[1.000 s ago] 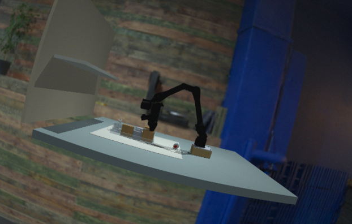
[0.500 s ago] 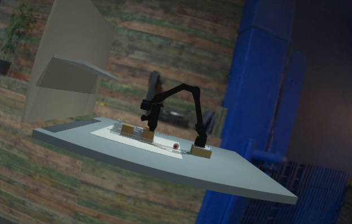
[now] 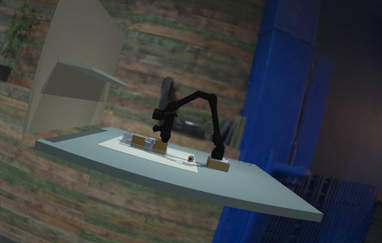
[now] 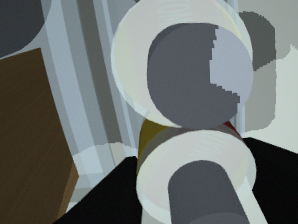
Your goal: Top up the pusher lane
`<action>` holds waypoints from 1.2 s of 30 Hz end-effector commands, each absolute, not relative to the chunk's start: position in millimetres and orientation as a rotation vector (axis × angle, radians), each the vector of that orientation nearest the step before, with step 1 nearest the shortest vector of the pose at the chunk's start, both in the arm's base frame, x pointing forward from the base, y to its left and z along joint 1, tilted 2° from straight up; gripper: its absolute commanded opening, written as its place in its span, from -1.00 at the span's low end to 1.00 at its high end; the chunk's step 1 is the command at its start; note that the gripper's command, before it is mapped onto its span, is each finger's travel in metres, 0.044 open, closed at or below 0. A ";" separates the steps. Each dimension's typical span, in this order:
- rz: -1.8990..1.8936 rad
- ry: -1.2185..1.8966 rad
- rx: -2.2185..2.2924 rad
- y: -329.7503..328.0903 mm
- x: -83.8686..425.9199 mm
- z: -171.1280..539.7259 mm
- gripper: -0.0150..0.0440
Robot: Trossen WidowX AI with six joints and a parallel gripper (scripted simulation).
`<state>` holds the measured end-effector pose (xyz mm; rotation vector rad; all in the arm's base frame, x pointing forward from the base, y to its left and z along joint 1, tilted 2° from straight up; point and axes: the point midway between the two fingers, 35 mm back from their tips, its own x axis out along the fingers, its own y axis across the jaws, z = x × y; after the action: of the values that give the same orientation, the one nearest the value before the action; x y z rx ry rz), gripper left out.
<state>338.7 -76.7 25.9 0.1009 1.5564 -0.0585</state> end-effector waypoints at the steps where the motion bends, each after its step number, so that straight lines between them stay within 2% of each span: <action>1: -0.062 1.528 0.101 -77.5 345.0 25.6 -0.49; 36: -0.062 1.529 0.101 -76.9 340.5 21.0 -0.49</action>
<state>337.5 -76.4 20.6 0.0996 1.5459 -0.0599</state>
